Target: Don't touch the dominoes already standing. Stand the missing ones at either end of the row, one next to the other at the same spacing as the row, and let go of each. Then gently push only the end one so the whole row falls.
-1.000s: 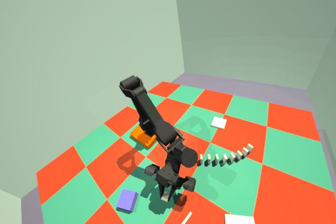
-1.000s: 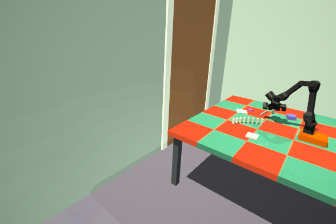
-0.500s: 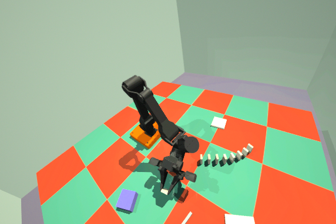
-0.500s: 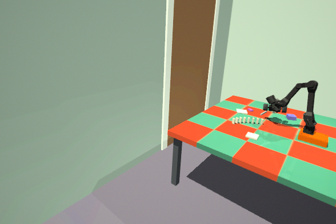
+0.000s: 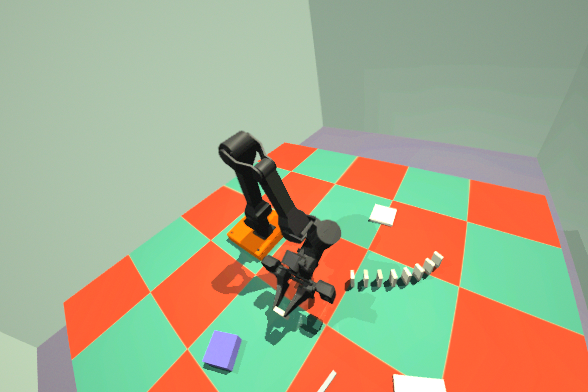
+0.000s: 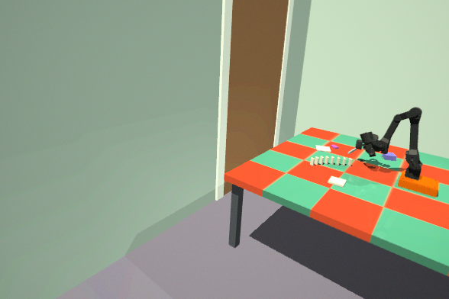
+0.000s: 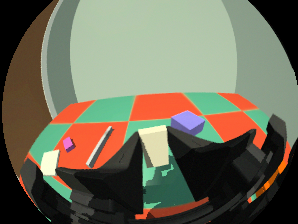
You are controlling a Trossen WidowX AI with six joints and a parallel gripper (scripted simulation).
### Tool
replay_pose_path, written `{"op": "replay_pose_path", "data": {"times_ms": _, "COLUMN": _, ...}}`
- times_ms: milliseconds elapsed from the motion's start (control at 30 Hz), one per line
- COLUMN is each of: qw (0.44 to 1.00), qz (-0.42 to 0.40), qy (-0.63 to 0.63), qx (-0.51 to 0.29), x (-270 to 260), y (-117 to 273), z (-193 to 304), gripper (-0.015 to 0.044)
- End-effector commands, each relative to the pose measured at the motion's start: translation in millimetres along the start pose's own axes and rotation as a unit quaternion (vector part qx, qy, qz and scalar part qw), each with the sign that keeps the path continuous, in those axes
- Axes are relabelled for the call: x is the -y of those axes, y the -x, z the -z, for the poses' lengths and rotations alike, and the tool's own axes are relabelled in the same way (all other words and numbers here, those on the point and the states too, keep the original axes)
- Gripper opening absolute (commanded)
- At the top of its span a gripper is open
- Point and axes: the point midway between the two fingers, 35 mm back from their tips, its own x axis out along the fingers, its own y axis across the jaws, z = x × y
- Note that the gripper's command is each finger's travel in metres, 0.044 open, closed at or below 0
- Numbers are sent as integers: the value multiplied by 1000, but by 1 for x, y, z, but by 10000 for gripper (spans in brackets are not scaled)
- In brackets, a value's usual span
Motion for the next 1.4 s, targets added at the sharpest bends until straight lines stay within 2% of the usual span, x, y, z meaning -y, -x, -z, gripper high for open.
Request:
{"op": "replay_pose_path", "data": {"times_ms": 0, "qw": 1000, "qz": 18, "qy": -10, "qx": 22, "x": 15, "y": 9, "z": -1, "gripper": 107}}
{"op": "replay_pose_path", "data": {"times_ms": 767, "qw": 999, "qz": 33, "qy": -24, "qx": 36, "x": 26, "y": 16, "z": -2, "gripper": 107}}
{"op": "replay_pose_path", "data": {"times_ms": 900, "qw": 999, "qz": 24, "qy": 10, "qx": 29, "x": 22, "y": 14, "z": 5, "gripper": 107}}
{"op": "replay_pose_path", "data": {"times_ms": 1367, "qw": 999, "qz": 35, "qy": 3, "qx": 30, "x": 18, "y": 6, "z": 30, "gripper": 107}}
